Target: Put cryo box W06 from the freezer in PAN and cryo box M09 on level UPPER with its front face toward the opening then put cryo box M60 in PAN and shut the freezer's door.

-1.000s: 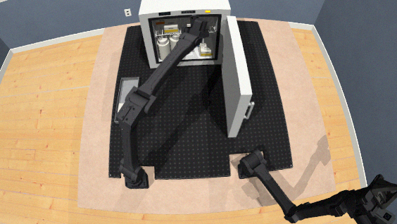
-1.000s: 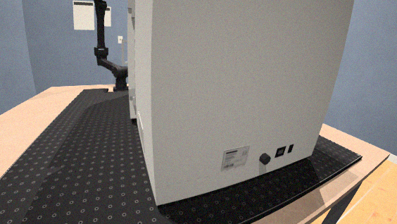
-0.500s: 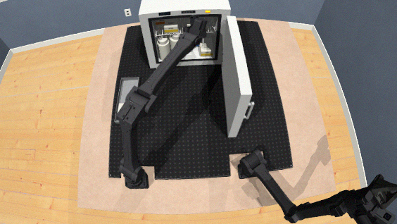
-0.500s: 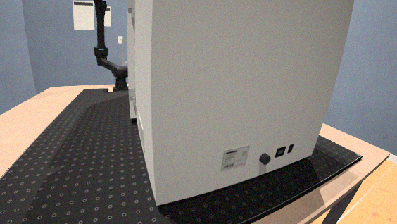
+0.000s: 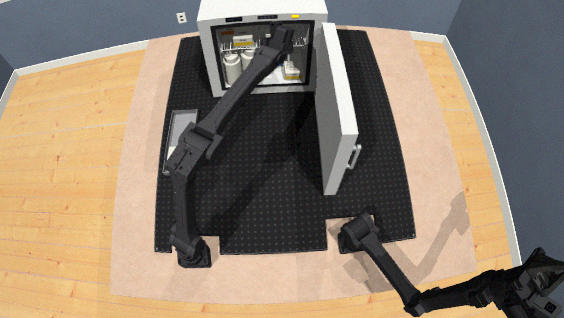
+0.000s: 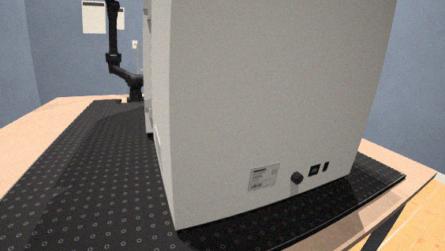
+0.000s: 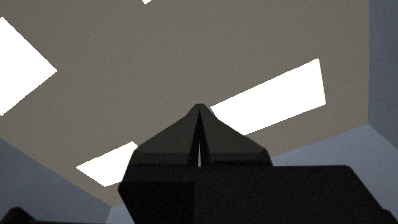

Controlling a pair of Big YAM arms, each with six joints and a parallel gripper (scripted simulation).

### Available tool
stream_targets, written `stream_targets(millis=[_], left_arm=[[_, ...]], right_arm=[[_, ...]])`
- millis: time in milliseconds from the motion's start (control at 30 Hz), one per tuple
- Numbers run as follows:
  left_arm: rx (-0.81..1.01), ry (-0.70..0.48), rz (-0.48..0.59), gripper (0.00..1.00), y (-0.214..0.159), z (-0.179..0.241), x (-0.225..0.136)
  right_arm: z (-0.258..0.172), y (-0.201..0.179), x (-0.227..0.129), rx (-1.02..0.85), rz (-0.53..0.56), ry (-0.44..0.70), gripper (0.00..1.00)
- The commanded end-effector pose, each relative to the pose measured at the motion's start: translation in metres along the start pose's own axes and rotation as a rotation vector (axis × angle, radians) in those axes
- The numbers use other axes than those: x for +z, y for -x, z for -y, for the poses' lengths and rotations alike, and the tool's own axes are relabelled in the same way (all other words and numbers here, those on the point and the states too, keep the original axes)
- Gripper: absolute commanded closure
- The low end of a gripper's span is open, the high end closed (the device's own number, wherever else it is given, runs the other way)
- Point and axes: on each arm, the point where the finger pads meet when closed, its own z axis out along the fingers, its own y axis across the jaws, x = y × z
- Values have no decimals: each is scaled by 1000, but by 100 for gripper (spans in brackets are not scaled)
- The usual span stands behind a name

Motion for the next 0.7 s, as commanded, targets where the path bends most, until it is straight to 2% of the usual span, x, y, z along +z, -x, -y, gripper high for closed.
stream_targets(millis=[0, 267, 300, 367, 667], left_arm=[[5, -12, 19, 23, 16, 11, 0], [-15, -11, 30, 23, 21, 4, -7], [11, -13, 9, 23, 11, 8, 3], [2, -18, 25, 23, 23, 9, -1], [1, -15, 26, 23, 27, 9, -4]], right_arm=[[0, -14, 3, -11, -31, 3, 100], [0, -14, 3, -11, -31, 3, 100], [0, -14, 3, -11, -31, 3, 100], [0, -14, 3, -11, -31, 3, 100], [0, -14, 3, -11, -31, 3, 100]])
